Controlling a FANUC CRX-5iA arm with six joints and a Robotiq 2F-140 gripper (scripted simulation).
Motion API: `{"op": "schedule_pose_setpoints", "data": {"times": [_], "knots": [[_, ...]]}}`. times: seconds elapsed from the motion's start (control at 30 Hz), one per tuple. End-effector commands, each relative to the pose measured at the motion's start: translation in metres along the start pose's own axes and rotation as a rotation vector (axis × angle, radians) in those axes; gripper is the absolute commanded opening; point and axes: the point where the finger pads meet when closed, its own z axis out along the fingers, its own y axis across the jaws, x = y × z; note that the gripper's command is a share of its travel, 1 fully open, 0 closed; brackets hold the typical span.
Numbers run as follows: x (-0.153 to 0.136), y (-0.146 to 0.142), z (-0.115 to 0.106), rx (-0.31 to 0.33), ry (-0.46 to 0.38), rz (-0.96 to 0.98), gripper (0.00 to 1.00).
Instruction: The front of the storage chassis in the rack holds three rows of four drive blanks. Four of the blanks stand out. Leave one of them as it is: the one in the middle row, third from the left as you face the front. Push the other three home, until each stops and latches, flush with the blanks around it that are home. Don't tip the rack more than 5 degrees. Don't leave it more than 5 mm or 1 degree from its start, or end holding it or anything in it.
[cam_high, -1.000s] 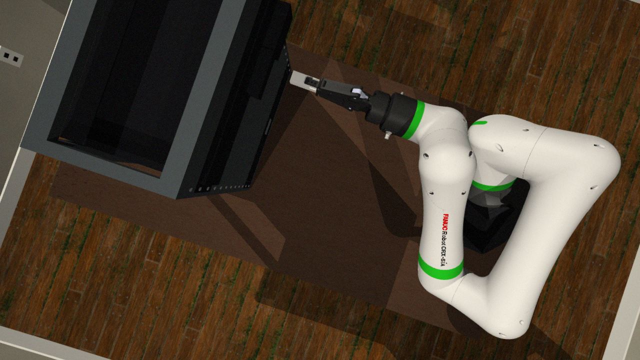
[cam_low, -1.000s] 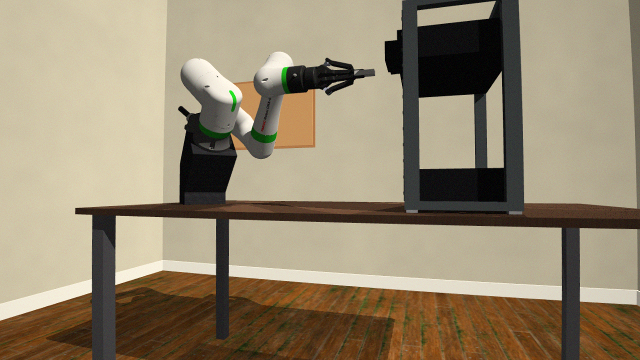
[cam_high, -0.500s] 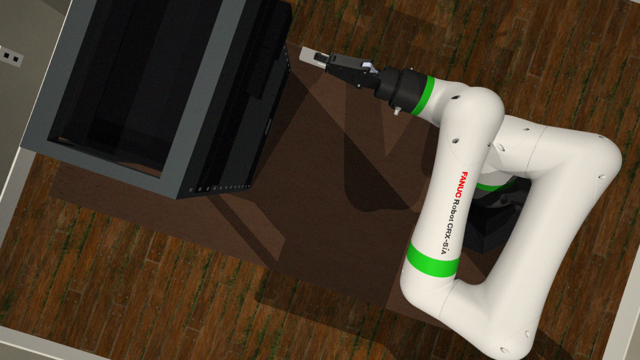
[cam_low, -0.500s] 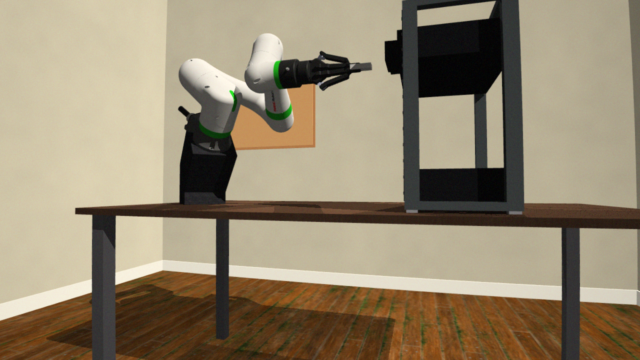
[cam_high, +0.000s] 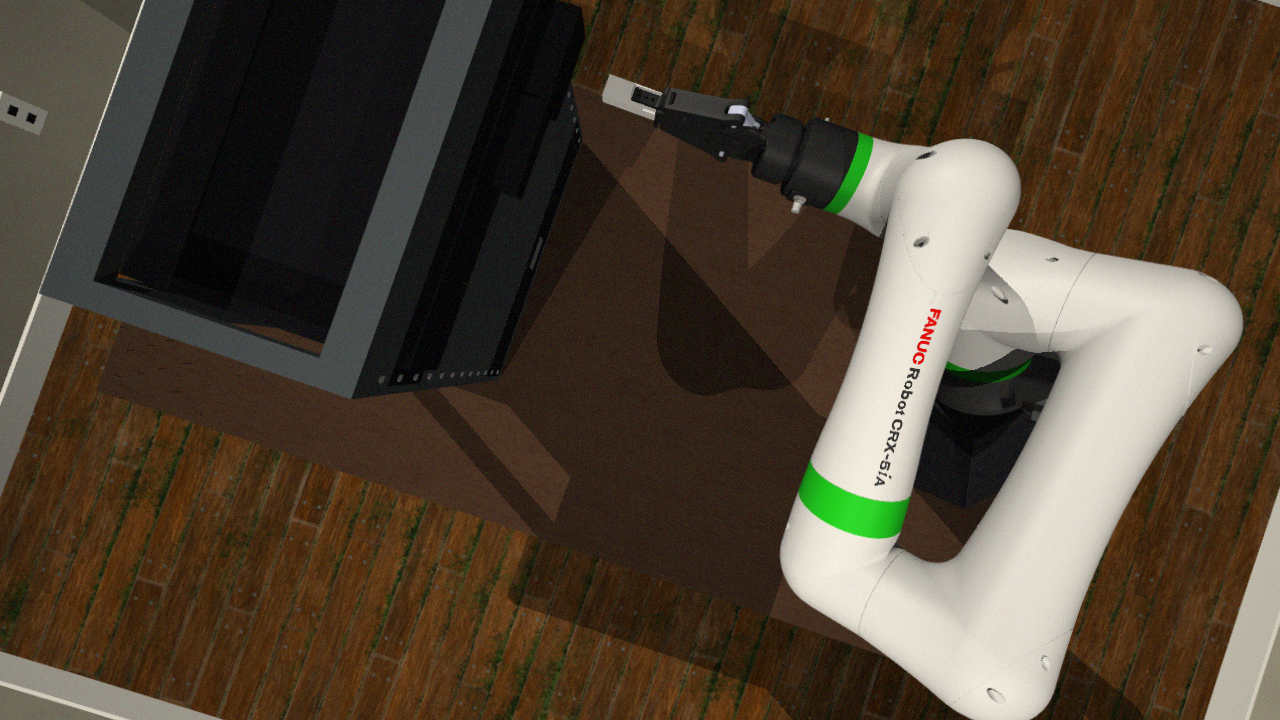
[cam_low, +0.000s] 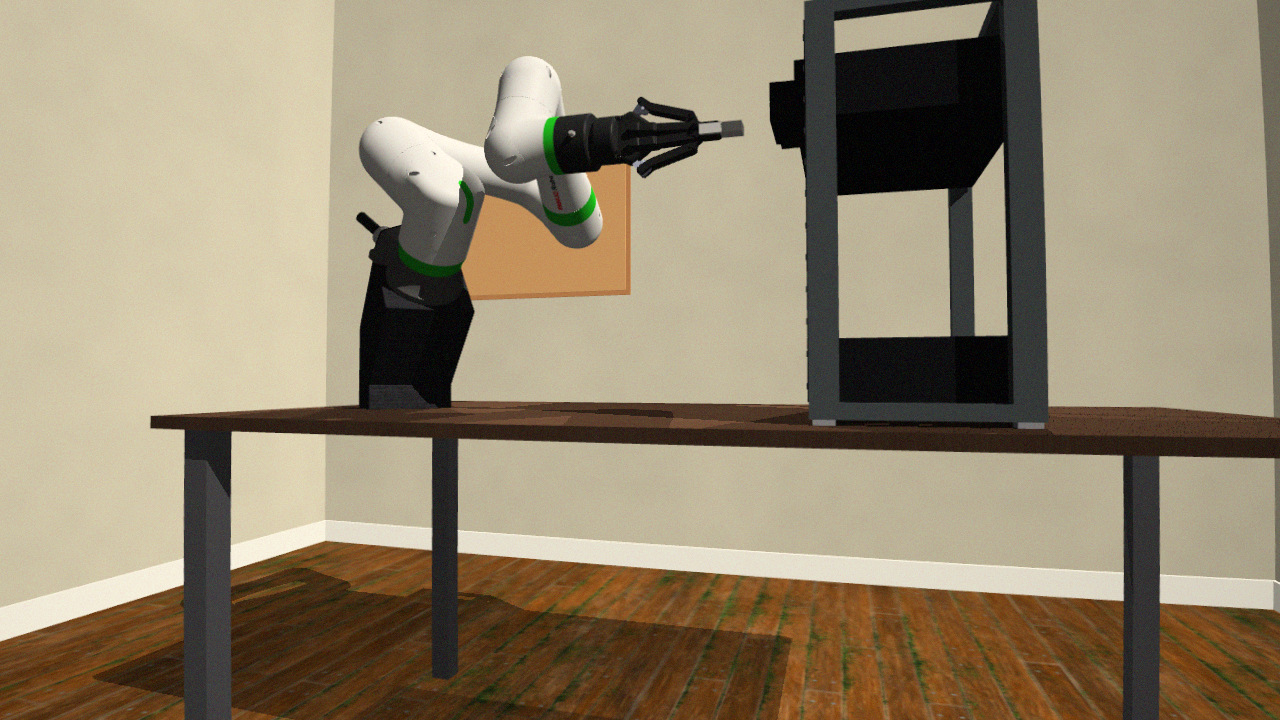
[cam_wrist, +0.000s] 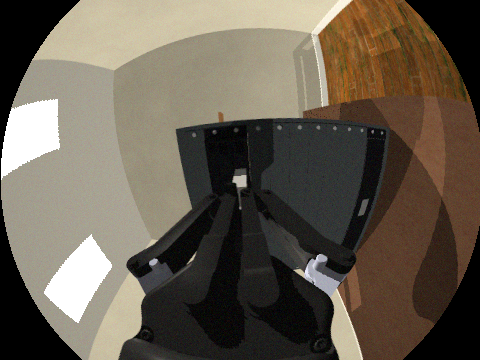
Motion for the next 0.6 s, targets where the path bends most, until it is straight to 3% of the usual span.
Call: {"op": "schedule_pose_setpoints", "data": {"times": [0.0,0.13,0.57], "knots": [[-0.001,-0.002,0.020,0.003,-0.002,0.005,0.00],[-0.001,-0.002,0.035,0.003,-0.002,0.005,0.00],[-0.001,-0.002,0.035,0.003,-0.002,0.005,0.00]]}}
